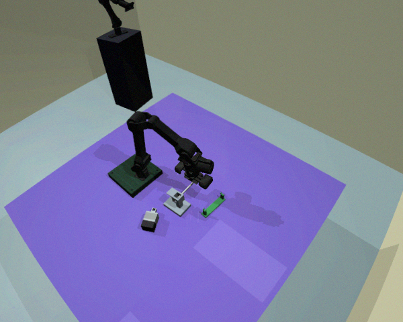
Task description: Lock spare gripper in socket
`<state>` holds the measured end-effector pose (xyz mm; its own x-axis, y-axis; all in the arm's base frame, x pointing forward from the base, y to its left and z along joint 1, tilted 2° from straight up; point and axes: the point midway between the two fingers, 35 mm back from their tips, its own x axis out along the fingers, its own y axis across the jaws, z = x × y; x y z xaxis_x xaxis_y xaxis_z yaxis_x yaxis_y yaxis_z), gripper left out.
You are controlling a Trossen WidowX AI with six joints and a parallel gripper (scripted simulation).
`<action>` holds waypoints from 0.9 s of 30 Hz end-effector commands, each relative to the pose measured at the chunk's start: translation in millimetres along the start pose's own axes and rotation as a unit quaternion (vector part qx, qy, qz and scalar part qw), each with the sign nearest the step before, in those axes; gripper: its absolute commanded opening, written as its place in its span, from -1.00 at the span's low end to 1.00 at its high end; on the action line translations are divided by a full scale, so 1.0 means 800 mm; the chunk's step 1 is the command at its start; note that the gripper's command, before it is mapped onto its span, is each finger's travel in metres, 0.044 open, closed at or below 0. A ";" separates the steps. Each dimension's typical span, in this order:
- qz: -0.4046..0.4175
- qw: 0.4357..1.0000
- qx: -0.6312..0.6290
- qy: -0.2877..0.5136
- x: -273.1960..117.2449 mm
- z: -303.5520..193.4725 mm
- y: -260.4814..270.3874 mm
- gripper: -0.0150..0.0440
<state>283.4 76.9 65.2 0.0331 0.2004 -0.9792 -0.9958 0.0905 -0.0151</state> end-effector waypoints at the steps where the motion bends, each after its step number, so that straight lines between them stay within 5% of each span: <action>1: 0.000 1.000 0.001 0.001 0.001 0.004 -0.001 -0.49; 27: 0.001 1.000 0.002 0.003 0.002 0.033 -0.001 -0.49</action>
<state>285.5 100.4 67.7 0.0292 0.1984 -0.9797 -0.9957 0.0915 -0.0112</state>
